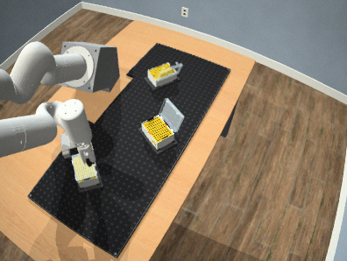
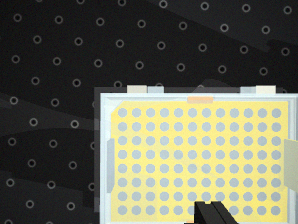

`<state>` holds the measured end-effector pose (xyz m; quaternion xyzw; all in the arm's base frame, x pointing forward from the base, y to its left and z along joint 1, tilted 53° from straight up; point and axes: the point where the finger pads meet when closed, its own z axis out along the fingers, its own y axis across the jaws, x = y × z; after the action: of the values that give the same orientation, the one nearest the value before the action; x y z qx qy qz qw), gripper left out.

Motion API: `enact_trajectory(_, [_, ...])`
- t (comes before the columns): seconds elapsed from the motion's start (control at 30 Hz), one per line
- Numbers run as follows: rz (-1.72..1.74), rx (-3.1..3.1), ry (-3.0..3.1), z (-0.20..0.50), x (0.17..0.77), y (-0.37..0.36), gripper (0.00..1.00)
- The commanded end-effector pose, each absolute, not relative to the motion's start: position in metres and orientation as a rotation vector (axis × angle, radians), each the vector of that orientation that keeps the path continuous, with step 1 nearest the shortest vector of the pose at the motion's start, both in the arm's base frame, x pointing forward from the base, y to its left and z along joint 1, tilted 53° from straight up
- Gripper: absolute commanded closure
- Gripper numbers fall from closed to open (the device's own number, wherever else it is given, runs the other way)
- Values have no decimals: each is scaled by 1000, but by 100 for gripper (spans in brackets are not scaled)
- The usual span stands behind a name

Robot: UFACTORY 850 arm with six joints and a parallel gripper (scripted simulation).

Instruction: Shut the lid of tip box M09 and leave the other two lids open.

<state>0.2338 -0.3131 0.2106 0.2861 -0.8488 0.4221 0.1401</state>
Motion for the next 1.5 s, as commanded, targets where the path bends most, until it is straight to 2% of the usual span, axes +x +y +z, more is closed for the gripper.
enact_trajectory(0.0, [1220,826,-2452,211,234,-313,100])
enact_trajectory(1.47, [1220,826,-2452,233,234,-284,100])
